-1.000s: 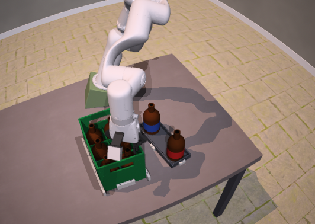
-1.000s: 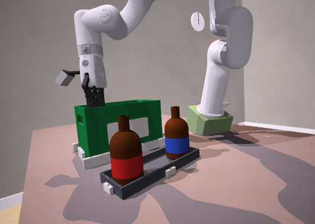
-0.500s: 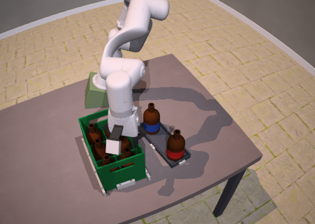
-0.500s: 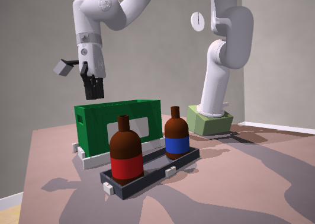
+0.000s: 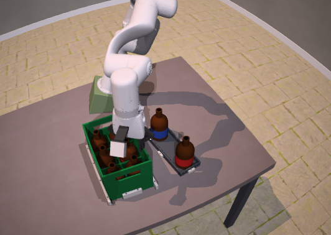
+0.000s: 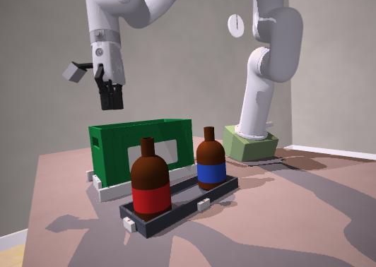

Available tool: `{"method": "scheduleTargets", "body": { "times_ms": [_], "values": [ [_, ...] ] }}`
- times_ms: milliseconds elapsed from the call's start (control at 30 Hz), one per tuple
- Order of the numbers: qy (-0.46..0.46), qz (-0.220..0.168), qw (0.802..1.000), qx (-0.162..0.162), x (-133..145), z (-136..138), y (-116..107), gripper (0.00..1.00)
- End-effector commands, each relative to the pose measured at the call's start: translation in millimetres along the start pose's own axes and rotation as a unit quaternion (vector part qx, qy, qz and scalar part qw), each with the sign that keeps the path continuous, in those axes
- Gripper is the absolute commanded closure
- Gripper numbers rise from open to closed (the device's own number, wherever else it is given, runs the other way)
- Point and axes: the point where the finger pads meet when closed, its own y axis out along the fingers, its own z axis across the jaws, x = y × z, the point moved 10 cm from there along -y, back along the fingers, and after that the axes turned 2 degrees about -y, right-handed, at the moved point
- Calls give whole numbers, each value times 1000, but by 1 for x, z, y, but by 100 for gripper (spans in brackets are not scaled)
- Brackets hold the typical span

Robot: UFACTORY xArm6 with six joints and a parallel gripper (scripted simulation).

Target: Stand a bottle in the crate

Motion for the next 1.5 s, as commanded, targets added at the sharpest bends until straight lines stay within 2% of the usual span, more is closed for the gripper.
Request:
{"method": "scheduleTargets", "body": {
  "times_ms": [0, 233, 267, 1467],
  "values": [
    [0, 2, 1000, 0, -1, 0, -4, 35],
    [0, 2, 1000, 0, -1, 0, -5, 35],
    [0, 2, 1000, 0, -1, 0, -5, 100],
    [0, 2, 1000, 0, -1, 0, -5, 100]
  ]
}}
